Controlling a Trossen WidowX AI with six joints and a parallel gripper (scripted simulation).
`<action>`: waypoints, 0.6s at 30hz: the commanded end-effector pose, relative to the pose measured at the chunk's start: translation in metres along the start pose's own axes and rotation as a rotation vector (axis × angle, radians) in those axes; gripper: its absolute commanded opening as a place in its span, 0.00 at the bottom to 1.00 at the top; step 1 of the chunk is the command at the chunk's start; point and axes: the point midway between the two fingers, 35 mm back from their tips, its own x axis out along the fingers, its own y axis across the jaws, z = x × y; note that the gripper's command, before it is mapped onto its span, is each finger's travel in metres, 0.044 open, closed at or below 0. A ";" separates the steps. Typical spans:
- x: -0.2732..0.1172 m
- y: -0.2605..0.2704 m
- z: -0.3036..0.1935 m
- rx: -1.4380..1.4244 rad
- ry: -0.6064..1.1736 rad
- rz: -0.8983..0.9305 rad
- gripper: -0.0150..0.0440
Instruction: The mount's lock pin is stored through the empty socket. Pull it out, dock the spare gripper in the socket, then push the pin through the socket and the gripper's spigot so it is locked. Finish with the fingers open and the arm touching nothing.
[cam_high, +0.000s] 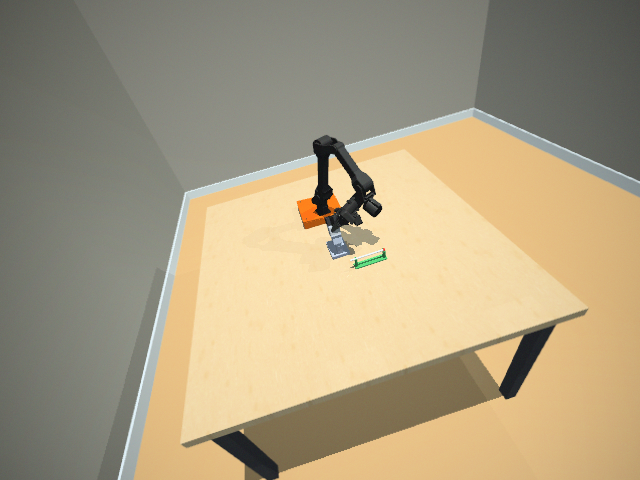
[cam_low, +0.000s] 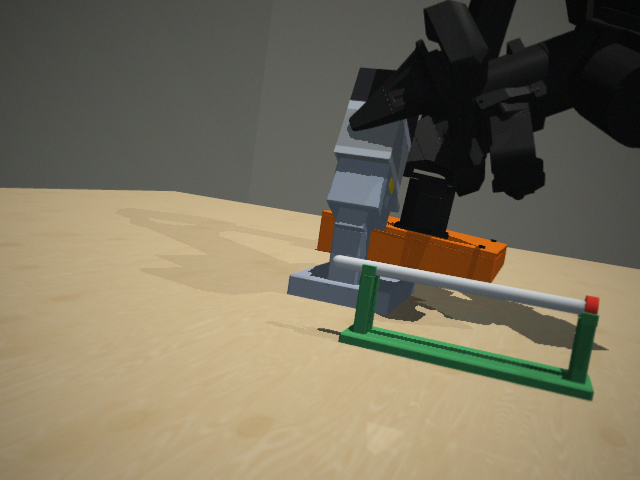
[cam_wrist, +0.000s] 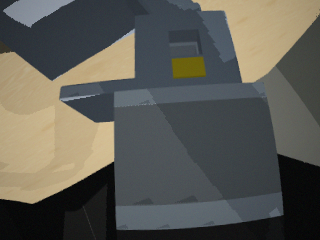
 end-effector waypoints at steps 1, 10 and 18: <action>0.000 0.000 0.000 0.001 -0.001 0.000 0.25; 0.000 0.000 0.000 0.001 -0.001 0.000 0.34; 0.000 0.000 0.000 0.001 -0.001 0.000 0.70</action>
